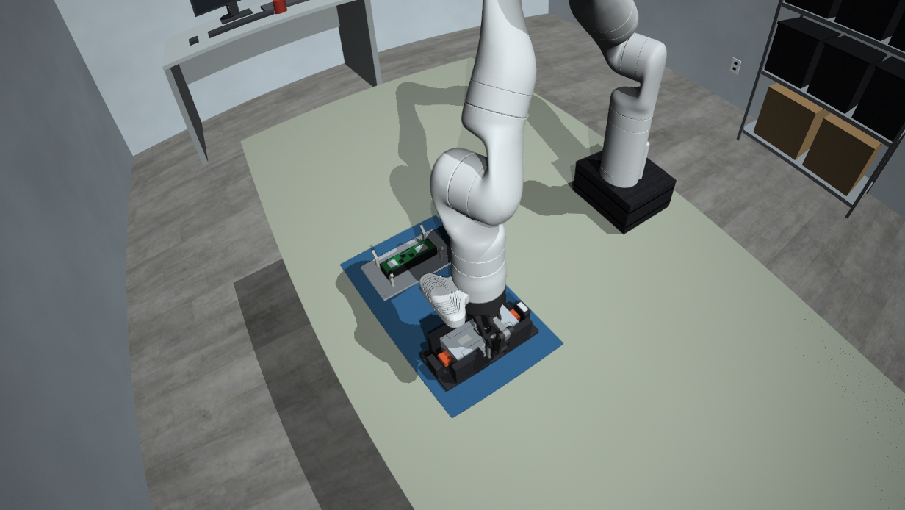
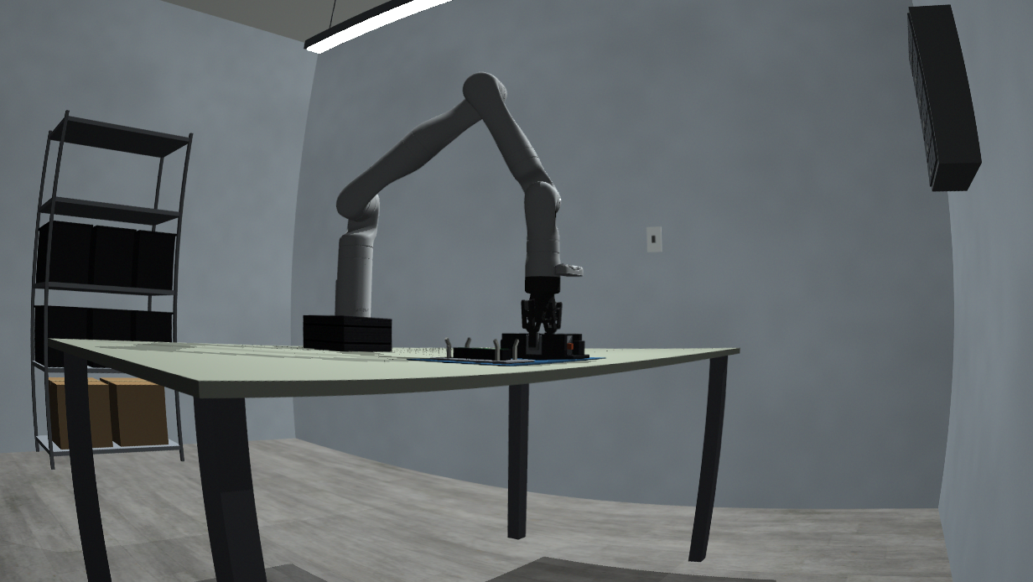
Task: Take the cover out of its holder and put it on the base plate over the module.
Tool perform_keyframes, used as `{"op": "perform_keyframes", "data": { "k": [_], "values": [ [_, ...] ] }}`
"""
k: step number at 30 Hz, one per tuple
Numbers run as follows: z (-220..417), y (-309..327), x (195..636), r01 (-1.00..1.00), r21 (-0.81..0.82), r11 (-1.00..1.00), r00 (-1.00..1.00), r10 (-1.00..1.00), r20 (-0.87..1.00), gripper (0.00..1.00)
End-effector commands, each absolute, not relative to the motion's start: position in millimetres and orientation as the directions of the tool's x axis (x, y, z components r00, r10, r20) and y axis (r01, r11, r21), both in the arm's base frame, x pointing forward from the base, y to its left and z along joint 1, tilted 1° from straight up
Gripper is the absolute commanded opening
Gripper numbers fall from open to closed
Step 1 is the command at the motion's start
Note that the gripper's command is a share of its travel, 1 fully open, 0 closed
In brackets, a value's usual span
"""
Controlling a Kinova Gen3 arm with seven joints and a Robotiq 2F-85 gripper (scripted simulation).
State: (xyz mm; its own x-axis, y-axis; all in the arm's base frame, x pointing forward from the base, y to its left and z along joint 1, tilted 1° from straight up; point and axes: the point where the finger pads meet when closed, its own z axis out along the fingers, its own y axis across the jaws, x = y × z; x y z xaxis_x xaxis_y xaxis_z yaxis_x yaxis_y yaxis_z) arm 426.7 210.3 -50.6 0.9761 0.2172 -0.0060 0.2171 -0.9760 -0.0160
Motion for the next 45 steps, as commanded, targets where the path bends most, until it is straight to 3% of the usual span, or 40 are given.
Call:
{"op": "perform_keyframes", "data": {
  "k": [1, 6, 7, 45],
  "values": [
    [-49.7, 210.6, 427.4, 0.217, -0.016, -0.976, 0.976, 0.217, -0.004, 0.7],
    [-49.7, 210.6, 427.4, 0.217, -0.016, -0.976, 0.976, 0.217, -0.004, 0.7],
    [-49.7, 210.6, 427.4, 0.217, -0.016, -0.976, 0.976, 0.217, -0.004, 0.0],
    [-49.3, 210.6, 427.4, 0.217, -0.016, -0.976, 0.976, 0.217, -0.004, 0.0]
  ]
}}
